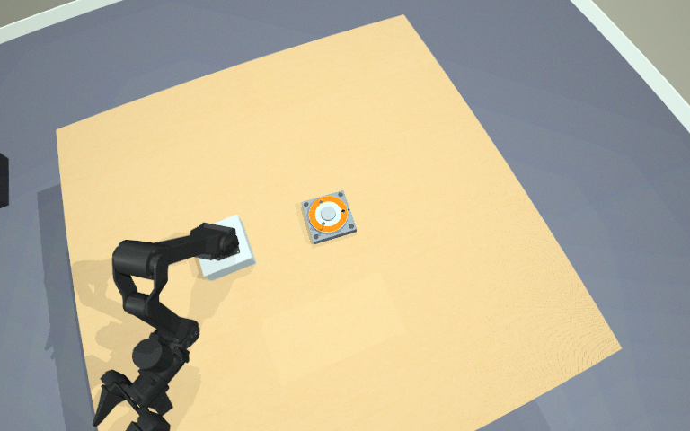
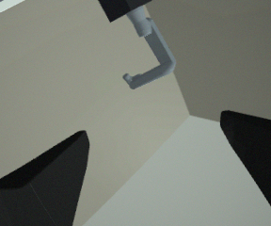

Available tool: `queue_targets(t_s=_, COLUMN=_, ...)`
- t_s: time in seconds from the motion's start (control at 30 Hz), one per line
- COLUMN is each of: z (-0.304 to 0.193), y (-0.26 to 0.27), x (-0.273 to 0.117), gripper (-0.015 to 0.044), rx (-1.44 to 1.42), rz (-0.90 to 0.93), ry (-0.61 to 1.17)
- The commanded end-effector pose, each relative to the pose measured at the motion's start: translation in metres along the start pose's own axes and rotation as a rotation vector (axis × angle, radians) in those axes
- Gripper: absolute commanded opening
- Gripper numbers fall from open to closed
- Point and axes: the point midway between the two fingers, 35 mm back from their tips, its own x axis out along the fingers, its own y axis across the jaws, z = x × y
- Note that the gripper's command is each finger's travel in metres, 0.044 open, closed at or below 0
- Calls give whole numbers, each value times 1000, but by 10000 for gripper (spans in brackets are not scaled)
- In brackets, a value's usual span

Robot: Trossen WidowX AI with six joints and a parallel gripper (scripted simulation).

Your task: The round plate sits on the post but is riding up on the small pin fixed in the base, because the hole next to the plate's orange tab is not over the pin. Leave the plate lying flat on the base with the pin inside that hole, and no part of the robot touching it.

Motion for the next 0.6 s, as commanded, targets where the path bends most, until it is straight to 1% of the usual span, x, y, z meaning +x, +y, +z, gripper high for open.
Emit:
queue_targets(t_s=0.0, z=1, y=-2, x=-1, gripper=374, rx=16, rz=-6, ry=-4)
queue_targets(t_s=0.07, z=10, y=-25, x=-8, gripper=321, rx=124, rz=-59, ry=-57)
queue_targets(t_s=0.17, z=44, y=-86, x=-32, gripper=242, rx=281, rz=-164, ry=-249)
queue_targets(t_s=0.23, z=61, y=-117, x=-50, gripper=190, rx=358, rz=-207, ry=-358)
queue_targets(t_s=0.3, z=67, y=-129, x=-59, gripper=137, rx=387, rz=-222, ry=-404)
queue_targets(t_s=0.47, z=105, y=-201, x=-136, gripper=6, rx=558, rz=-277, ry=-739)
queue_targets(t_s=0.5, z=110, y=-212, x=-153, gripper=0, rx=582, rz=-277, ry=-803)
queue_targets(t_s=0.57, z=114, y=-219, x=-167, gripper=0, rx=599, rz=-276, ry=-851)
